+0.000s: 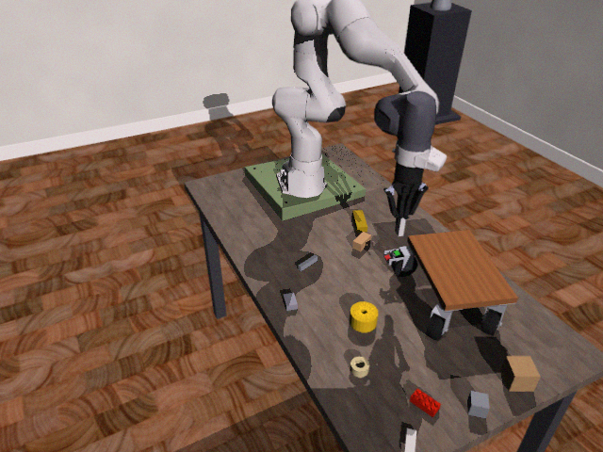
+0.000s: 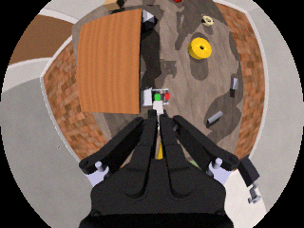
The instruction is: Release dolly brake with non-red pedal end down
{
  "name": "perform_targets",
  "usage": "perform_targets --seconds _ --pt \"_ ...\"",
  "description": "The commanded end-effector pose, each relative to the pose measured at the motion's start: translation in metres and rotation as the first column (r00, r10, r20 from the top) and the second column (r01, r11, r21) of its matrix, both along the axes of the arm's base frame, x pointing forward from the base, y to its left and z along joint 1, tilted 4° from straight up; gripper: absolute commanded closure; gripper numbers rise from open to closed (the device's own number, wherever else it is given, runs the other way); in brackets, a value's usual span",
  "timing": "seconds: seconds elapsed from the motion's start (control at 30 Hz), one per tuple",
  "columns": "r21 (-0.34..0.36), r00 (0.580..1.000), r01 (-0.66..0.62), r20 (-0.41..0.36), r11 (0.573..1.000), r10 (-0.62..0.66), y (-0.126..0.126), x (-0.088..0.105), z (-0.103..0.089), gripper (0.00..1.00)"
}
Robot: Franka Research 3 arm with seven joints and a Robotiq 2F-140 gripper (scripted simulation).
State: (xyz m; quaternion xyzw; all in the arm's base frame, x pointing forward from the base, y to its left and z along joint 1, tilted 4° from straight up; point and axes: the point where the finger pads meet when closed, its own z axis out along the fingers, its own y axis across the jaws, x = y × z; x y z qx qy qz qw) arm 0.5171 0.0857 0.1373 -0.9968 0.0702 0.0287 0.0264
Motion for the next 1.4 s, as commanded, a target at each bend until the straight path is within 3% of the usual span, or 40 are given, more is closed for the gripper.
perform_targets --seconds 0.0,1.07,1.37 --pt "-0.002 1.000 0.005 0.005 1.000 -0.005 0.000 0.002 -0.001 1.00" --pt "-0.002 1.000 0.005 0.006 1.000 -0.005 0.000 0.002 -0.002 1.00" --pt "-0.002 1.000 0.005 0.006 1.000 -0.005 0.001 0.001 -0.012 1.00"
